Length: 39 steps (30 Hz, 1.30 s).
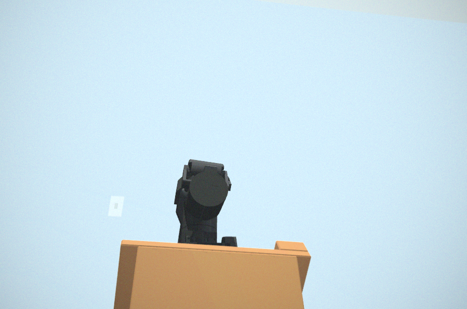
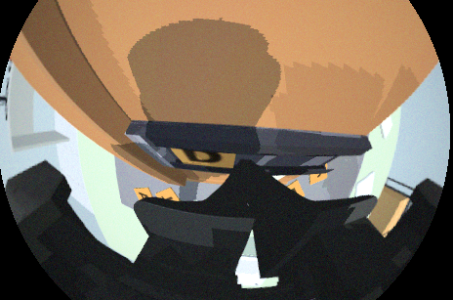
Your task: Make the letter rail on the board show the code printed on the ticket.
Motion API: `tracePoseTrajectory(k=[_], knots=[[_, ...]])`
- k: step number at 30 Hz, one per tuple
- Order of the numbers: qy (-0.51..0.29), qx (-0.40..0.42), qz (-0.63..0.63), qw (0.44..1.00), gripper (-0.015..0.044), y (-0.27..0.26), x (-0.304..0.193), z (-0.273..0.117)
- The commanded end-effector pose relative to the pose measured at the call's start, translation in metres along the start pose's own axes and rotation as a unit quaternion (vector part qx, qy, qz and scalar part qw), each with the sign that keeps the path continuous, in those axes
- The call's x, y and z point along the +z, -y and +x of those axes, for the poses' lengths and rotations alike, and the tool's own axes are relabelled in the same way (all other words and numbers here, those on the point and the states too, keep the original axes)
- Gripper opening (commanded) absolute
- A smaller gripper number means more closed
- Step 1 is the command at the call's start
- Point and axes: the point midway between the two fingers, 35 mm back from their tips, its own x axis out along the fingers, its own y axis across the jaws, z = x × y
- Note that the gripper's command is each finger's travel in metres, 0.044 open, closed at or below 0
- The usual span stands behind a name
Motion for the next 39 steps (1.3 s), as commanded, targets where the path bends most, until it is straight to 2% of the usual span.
tracePoseTrajectory(k=[1,39], knots=[[-0.002,0.001,0.0,1.0,0.0,-0.0003,0.0017,0.0035],[-0.002,0.002,0.0,1.0,0.0,-0.0093,0.0026,0.0031]])
